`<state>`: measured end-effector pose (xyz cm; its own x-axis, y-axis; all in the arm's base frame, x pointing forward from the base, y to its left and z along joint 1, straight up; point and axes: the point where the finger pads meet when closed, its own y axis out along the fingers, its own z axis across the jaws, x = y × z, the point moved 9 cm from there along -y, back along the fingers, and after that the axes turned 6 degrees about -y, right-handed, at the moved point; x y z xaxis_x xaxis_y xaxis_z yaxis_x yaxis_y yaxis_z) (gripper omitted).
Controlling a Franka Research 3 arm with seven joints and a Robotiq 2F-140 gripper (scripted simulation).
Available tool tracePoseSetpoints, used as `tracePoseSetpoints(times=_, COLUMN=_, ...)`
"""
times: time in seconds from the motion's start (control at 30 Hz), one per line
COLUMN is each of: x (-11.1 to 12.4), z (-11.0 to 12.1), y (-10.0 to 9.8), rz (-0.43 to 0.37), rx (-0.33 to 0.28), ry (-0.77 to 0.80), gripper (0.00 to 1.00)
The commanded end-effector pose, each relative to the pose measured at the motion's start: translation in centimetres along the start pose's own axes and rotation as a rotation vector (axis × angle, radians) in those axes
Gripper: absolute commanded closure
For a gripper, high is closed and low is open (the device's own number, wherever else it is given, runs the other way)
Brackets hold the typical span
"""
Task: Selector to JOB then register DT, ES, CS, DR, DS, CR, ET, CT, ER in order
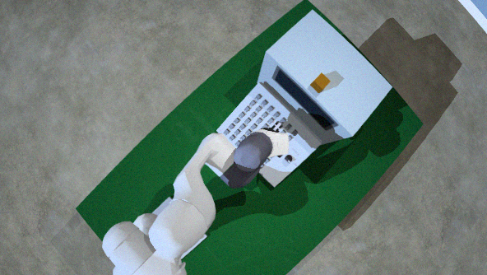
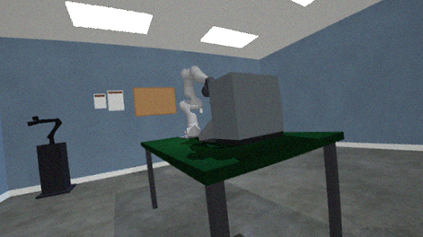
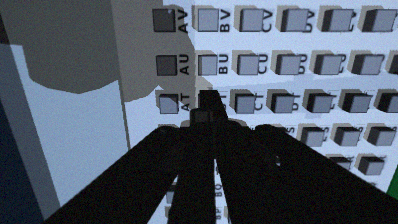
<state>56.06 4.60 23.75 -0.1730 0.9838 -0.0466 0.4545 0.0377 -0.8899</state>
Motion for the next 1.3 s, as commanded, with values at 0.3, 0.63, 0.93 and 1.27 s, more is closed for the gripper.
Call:
tracePoseSetpoints(times=0.3, x=0.0, z=-0.1, y=0.1, rz=0.000, rx=-0.003, ry=0.006, gripper=0.90)
tracePoseSetpoints(times=0.63, x=0.0, z=-0.1, y=0.1, rz=0.000, rx=-0.003, ry=0.006, gripper=0.90)
tracePoseSetpoints(times=0.93, x=0.0, z=-0.1, y=-0.2, rz=0.000, rx=-0.003, ry=0.006, gripper=0.90)
tracePoseSetpoints(times=1.27, x=0.0, z=-0.1, y=-1.4, rz=0.000, rx=-0.003, ry=0.006, gripper=0.90)
